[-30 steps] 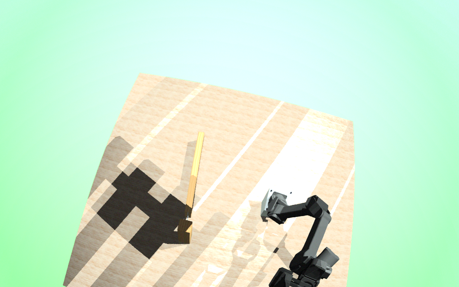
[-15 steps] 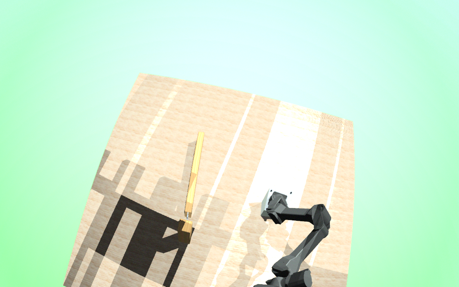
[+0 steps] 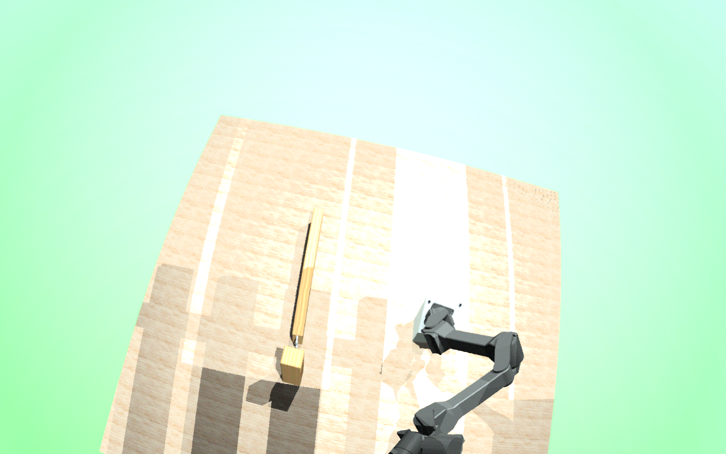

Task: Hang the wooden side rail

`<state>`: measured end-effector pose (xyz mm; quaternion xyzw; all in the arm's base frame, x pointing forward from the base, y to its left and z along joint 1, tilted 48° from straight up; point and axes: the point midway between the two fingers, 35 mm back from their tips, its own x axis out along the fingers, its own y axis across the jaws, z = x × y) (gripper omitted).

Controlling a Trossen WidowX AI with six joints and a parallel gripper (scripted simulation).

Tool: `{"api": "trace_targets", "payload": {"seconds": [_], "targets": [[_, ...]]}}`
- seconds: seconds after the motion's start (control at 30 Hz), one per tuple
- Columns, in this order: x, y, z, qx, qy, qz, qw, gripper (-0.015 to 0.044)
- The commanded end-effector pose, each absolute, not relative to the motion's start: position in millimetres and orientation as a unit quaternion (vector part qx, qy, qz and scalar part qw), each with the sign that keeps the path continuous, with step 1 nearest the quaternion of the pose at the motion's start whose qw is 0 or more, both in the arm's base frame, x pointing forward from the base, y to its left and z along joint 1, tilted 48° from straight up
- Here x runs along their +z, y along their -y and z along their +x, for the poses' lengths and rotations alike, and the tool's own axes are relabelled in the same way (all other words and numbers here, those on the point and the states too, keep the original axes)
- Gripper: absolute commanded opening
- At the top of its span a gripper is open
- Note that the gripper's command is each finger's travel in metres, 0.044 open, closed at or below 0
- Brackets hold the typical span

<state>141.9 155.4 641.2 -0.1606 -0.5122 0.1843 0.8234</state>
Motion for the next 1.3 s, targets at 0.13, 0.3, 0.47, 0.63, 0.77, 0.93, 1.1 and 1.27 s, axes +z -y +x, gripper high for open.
{"api": "trace_targets", "payload": {"seconds": [0.13,0.3,0.47,0.63,0.77,0.93,1.1,1.27], "targets": [[576.7,-190.0,196.0,0.169,0.471,-0.371,0.782,0.0440],[540.2,-198.2,216.9,0.181,0.450,-0.457,0.745,0.0440],[510.1,-201.0,233.9,0.190,0.433,-0.521,0.711,0.0440],[467.0,-199.9,254.6,0.207,0.409,-0.596,0.659,0.0440],[432.0,-194.6,270.8,0.219,0.392,-0.650,0.612,0.0440],[385.0,-182.5,288.7,0.237,0.374,-0.711,0.547,0.0440],[338.1,-165.6,300.4,0.259,0.362,-0.755,0.483,0.0440],[288.8,-146.4,305.7,0.287,0.355,-0.782,0.425,0.0440]]}}
